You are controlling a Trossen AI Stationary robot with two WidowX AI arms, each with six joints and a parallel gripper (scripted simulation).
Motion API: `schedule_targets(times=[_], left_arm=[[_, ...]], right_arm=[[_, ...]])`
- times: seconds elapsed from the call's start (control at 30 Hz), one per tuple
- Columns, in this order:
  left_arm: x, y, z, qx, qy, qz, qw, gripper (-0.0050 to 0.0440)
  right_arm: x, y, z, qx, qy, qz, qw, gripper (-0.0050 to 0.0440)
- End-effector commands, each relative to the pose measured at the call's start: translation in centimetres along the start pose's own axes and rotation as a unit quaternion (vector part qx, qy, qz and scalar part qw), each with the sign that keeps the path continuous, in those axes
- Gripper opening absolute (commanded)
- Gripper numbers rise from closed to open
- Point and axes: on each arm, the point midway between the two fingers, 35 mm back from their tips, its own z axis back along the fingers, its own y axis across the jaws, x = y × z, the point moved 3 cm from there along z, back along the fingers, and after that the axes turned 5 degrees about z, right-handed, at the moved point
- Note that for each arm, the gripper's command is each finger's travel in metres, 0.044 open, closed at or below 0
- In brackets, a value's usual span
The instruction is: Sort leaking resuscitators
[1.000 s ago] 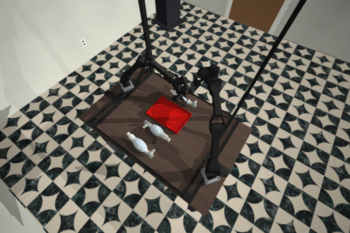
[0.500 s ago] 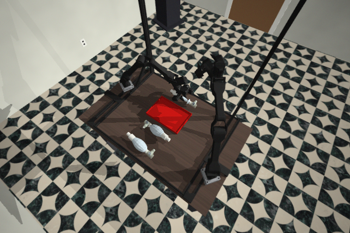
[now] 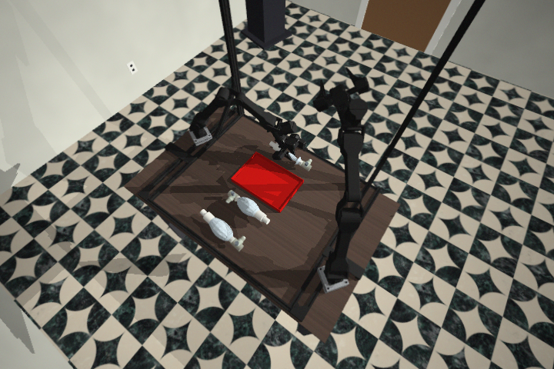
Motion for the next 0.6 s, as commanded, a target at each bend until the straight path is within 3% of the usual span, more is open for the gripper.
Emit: schedule_targets(times=[0.0,0.33,0.53,0.57], left_arm=[[1.0,-0.6,0.3,-0.009,-0.012,-0.001,1.0,0.044],[10.8,-5.4,5.5,-0.101,-0.133,-0.013,0.986,0.044],[10.8,-5.4,5.5,-0.101,-0.133,-0.013,0.986,0.044],[12.1,-6.0,6.4,-0.109,-0.15,-0.01,0.983,0.044]], right_arm=[[0.0,0.0,0.0,0.0,0.0,0.0,1.0,0.0],[0.0,0.0,0.0,0.0,0.0,0.0,1.0,0.0],[0.0,0.0,0.0,0.0,0.0,0.0,1.0,0.0],[0.0,0.0,0.0,0.0,0.0,0.0,1.0,0.0]])
